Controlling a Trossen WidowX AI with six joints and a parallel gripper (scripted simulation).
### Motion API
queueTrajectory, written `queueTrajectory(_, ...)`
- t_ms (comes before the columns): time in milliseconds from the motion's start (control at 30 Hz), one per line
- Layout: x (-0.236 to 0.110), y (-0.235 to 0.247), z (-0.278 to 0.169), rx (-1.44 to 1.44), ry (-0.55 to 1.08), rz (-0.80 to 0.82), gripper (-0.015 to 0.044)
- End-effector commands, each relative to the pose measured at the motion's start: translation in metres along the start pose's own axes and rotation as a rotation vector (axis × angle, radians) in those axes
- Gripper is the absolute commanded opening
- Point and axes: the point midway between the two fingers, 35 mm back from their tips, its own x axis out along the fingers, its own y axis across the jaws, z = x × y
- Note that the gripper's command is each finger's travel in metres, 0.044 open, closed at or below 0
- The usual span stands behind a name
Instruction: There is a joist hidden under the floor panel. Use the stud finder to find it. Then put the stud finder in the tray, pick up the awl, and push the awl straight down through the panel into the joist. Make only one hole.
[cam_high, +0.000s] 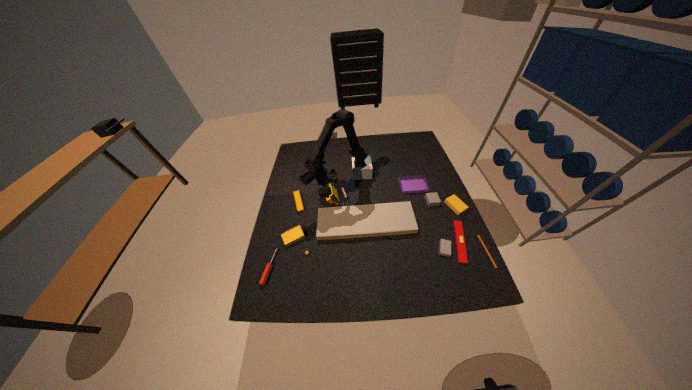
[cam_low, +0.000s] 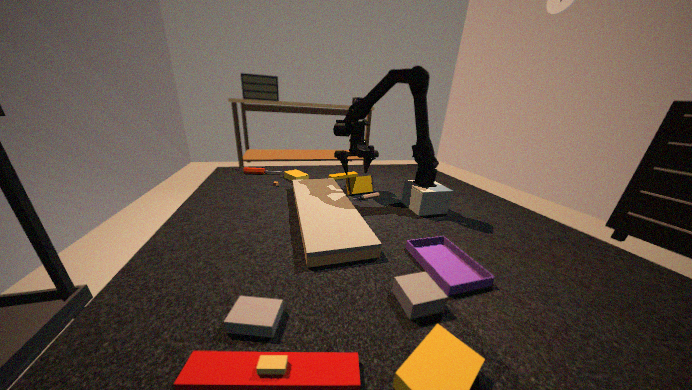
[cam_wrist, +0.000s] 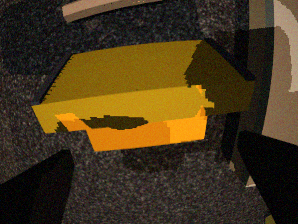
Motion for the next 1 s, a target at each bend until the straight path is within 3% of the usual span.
queueTrajectory(0, 0.001, 0.001, 0.003, -0.014, -0.012, 0.001, 0.044)
queueTrajectory(967, 0.036, 0.003, -0.006, -0.014, -0.012, 0.001, 0.044)
